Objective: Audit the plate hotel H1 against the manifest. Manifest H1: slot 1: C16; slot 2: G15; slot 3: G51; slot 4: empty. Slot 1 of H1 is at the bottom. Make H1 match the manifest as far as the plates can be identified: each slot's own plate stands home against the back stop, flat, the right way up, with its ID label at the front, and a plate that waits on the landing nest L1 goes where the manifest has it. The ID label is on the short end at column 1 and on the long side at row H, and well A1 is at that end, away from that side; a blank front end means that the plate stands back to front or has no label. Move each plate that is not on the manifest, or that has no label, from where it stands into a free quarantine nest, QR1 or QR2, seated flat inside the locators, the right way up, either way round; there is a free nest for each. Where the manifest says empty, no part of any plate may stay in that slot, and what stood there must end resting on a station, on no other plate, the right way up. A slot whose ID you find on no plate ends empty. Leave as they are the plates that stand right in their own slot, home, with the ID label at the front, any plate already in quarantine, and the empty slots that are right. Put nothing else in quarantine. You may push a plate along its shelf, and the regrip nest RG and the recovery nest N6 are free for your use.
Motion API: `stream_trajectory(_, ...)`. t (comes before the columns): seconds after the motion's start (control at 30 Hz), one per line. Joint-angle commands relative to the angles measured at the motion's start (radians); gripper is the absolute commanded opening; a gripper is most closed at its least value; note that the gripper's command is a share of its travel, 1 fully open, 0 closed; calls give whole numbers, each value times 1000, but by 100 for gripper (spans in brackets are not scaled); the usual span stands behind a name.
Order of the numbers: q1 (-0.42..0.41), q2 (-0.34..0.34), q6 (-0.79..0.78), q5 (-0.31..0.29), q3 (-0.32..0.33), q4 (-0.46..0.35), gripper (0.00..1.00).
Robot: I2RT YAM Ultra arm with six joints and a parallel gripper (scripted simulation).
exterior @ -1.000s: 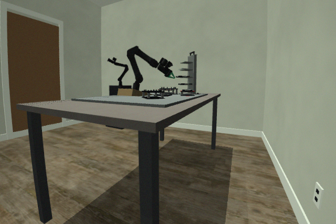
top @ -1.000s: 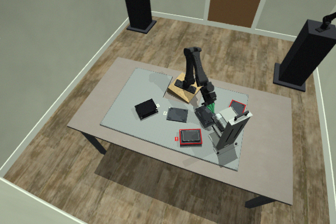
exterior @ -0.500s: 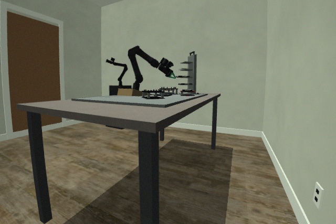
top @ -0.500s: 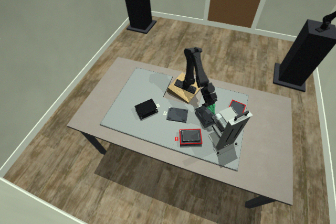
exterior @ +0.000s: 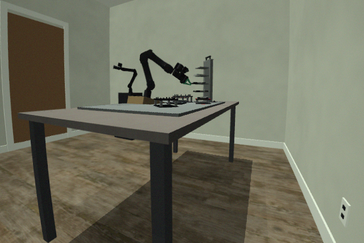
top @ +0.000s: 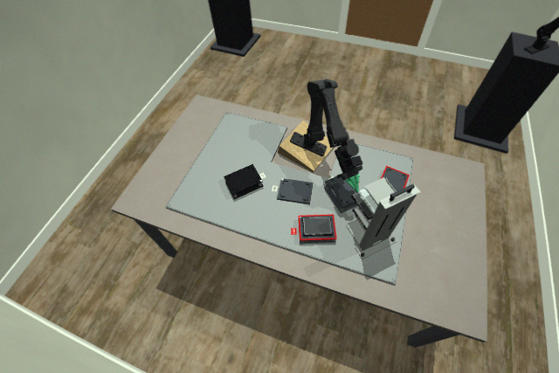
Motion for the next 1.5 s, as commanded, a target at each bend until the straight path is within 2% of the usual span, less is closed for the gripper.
stream_trajectory(0.0,12,2,5,7,44,33,0)
stream_trajectory(0.3,10,29,5,8,59,39,0)
stream_trajectory(0.33,9,0,5,8,61,40,0)
stream_trajectory(0.4,11,38,5,9,66,41,0)
stream_trajectory(0.8,17,70,6,11,91,49,0)
stream_trajectory(0.87,17,70,6,11,91,49,0)
stream_trajectory(0.9,8,41,6,11,93,50,0)
stream_trajectory(0.97,9,78,6,12,98,51,0)
stream_trajectory(1.37,18,111,7,14,125,57,0)
stream_trajectory(1.43,18,111,7,14,125,57,0)
stream_trajectory(1.47,19,80,7,14,126,58,0)
